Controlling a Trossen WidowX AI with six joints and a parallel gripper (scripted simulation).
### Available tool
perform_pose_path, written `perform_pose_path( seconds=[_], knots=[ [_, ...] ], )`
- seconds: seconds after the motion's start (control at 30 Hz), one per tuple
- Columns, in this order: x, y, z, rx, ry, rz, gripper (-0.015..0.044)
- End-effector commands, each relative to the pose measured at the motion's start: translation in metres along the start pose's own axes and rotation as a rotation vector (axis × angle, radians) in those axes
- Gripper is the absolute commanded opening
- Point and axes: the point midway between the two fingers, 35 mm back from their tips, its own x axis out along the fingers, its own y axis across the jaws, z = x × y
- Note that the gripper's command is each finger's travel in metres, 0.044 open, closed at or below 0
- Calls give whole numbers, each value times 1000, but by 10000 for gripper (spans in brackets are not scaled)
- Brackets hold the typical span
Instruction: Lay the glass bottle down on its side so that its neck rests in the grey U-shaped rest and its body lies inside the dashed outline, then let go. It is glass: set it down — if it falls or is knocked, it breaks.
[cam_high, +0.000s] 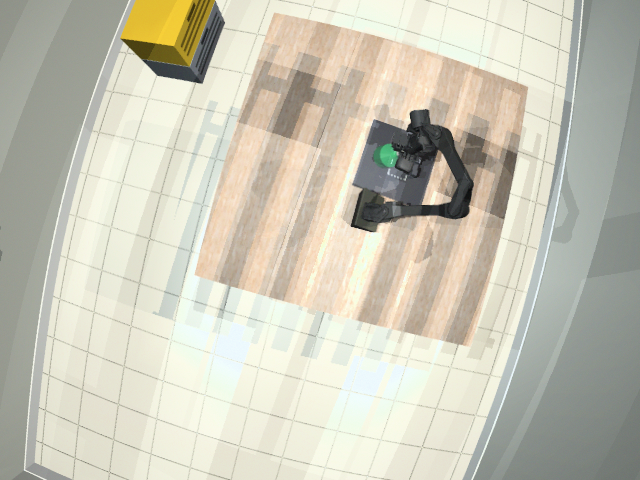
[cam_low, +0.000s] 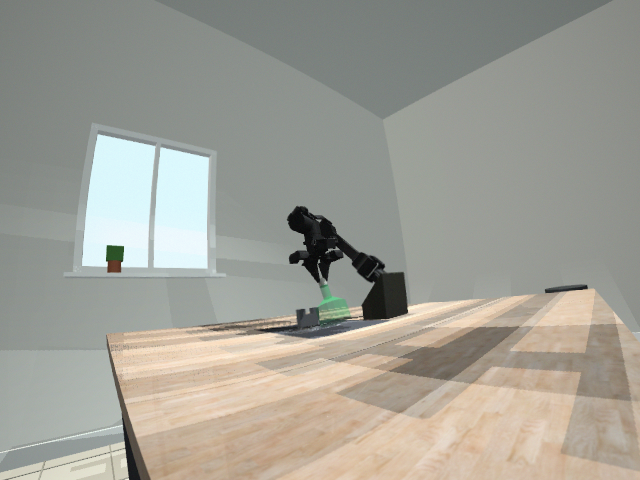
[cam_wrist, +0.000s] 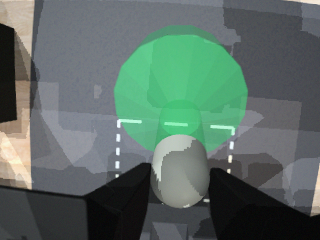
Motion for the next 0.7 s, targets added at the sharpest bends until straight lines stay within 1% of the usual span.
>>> perform_pose_path(
  seconds=[0.0,0.67],
  knots=[
    [-1,0,-10,0,12,-1,105],
    [0,-1,-32,-5,-45,5,105]
  ],
)
